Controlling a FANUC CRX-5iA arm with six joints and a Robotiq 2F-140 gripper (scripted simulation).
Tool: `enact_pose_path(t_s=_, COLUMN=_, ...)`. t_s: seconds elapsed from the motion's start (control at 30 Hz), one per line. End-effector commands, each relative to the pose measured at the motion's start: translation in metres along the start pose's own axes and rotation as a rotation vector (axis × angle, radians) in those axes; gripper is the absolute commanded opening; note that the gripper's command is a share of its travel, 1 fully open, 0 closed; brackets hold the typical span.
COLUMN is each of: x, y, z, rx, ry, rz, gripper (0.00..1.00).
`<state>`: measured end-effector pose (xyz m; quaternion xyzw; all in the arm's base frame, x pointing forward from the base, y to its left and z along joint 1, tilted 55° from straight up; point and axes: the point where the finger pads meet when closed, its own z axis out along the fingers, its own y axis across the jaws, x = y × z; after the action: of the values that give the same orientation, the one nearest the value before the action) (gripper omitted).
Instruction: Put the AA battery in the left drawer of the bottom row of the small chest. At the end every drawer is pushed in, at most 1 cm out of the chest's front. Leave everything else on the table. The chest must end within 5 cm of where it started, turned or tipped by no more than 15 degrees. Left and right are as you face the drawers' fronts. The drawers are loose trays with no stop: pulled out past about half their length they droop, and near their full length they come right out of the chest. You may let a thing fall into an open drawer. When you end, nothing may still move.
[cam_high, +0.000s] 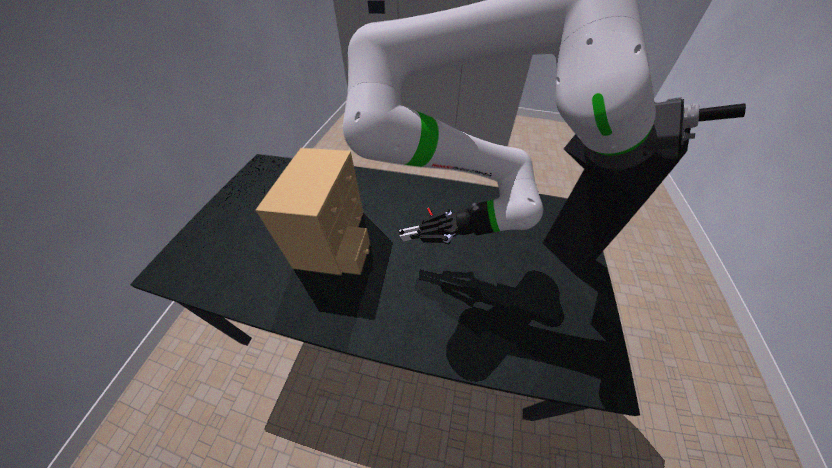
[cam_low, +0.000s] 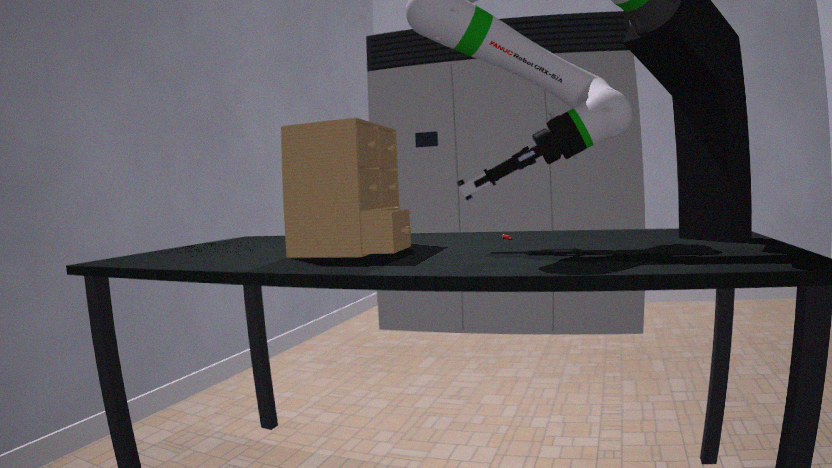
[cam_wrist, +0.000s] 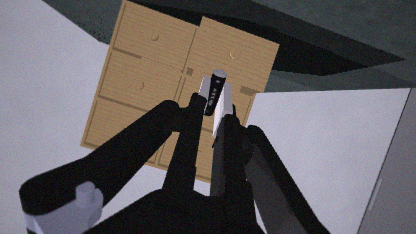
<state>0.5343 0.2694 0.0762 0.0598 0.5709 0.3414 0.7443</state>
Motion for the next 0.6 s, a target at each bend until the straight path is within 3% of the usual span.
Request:
enact_pose_path(t_s=0.0, x=-0.003, y=-0.001, z=0.014, rx=0.000, ry=-0.105, rz=0.015, gripper=0.06)
enact_pose_path(t_s=0.57, x=-0.021, y=-0.001, z=0.050, rx=0.000, ry=-0.105, rz=0.015, gripper=0.06)
